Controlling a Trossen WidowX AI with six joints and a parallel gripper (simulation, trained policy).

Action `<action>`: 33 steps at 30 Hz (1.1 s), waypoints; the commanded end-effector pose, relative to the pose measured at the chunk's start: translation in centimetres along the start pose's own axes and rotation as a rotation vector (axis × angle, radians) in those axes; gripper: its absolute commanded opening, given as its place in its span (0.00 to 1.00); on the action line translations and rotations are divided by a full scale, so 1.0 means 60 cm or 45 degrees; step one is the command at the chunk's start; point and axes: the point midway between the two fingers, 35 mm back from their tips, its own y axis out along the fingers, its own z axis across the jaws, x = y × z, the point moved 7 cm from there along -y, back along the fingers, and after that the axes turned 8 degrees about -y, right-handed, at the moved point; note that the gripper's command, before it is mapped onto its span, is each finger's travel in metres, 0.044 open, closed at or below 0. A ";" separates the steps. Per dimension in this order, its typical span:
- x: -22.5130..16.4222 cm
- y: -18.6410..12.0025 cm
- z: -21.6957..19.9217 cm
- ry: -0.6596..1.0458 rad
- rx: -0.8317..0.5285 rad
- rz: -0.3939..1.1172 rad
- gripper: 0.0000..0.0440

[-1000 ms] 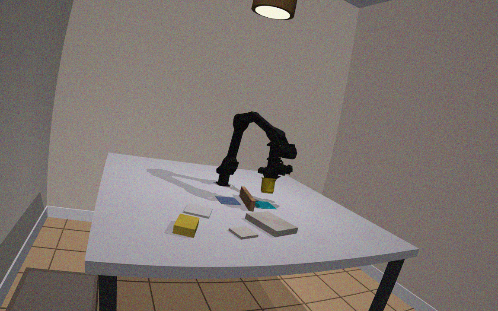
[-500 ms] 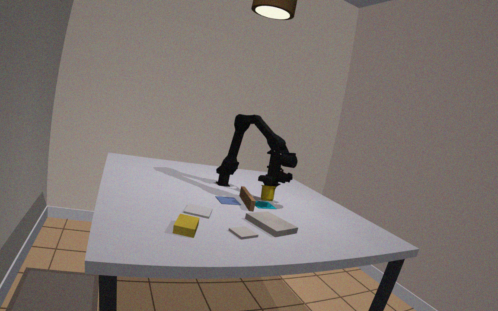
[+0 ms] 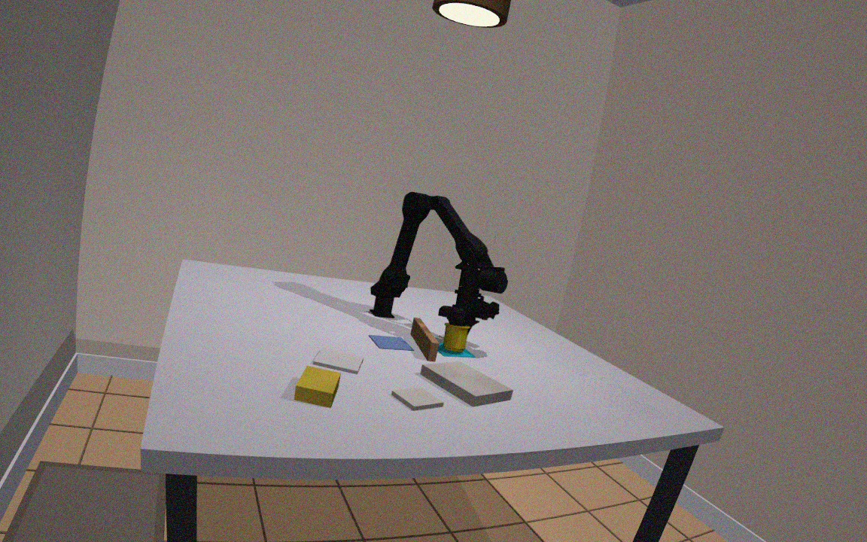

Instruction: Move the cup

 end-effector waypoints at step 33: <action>-0.032 -0.127 -0.013 0.094 0.028 -0.311 0.53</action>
